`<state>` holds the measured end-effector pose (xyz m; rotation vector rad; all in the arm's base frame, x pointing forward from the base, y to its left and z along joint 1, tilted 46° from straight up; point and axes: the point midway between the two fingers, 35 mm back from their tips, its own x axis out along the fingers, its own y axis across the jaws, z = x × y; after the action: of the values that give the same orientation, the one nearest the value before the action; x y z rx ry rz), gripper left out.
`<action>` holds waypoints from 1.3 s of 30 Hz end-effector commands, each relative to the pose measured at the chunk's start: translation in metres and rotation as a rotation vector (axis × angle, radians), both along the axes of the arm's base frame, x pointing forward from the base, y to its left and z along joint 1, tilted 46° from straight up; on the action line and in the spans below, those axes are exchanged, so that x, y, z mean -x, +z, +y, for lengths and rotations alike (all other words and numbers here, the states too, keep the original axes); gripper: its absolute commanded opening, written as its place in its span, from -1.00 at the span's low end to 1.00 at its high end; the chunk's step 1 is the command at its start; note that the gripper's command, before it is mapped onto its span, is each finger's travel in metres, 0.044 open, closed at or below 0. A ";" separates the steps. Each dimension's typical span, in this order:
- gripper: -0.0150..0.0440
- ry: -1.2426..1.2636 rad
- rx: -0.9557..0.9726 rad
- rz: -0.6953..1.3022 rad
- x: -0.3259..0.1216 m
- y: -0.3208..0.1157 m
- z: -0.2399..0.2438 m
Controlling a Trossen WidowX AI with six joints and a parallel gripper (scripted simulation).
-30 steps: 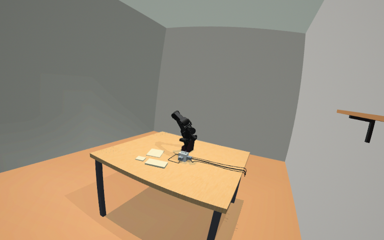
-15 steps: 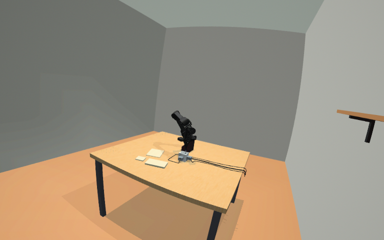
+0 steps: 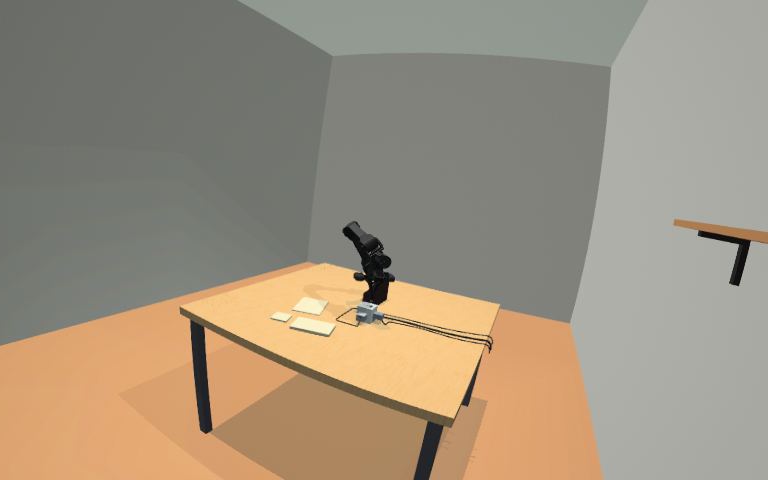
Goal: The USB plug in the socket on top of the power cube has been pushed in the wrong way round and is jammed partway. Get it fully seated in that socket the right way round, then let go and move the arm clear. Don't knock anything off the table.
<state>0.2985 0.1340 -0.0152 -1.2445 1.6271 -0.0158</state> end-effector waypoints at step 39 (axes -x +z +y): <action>-0.49 -0.762 -0.084 -0.774 0.000 0.000 0.000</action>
<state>0.2984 0.1340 -0.0152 -0.4420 1.3082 -0.7493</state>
